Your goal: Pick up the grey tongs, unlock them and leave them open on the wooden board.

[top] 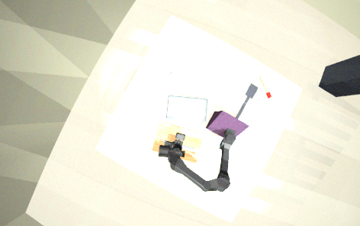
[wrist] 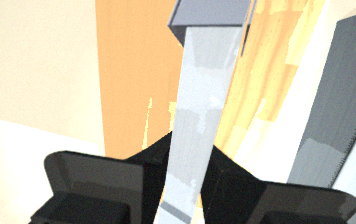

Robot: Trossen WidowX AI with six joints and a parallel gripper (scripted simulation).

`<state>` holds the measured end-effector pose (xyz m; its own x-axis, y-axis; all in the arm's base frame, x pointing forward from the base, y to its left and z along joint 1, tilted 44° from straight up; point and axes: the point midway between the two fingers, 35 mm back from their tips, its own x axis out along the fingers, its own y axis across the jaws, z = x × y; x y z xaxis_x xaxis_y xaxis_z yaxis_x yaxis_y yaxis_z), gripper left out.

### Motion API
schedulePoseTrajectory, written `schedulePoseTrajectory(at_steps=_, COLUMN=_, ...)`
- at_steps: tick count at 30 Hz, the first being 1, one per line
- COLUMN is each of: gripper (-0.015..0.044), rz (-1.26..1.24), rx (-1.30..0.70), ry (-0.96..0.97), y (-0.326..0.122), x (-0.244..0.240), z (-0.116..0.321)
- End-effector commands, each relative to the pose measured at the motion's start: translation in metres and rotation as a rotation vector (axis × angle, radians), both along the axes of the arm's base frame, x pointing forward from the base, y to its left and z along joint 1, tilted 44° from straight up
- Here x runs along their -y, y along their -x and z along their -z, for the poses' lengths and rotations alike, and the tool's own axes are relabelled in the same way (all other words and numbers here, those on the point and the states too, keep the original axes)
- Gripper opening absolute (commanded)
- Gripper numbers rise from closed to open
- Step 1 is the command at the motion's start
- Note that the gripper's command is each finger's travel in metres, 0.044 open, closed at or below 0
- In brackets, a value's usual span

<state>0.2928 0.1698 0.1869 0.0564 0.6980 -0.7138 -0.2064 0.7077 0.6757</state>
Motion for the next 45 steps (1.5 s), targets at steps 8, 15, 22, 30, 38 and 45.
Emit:
schedulePoseTrajectory(at_steps=8, gripper=-0.015, rz=0.006, rx=-0.006, ry=0.002, y=0.0, x=-0.012, z=0.014)
schedulePoseTrajectory(at_steps=15, gripper=-0.015, rz=0.006, rx=-0.006, ry=0.0, y=0.0, x=-0.019, z=0.021)
schedulePoseTrajectory(at_steps=22, gripper=-0.0097, rz=0.0, rx=-0.002, ry=-0.004, y=0.001, x=-0.02, z=0.02)
schedulePoseTrajectory(at_steps=30, gripper=0.0113, rz=0.0, rx=-0.002, ry=-0.004, y=0.001, x=-0.02, z=0.02)
schedulePoseTrajectory(at_steps=38, gripper=0.0323, rz=0.0, rx=-0.002, ry=-0.004, y=0.001, x=-0.02, z=0.02)
schedulePoseTrajectory(at_steps=45, gripper=0.044, rz=0.0, rx=-0.002, ry=-0.004, y=0.001, x=-0.02, z=0.02)
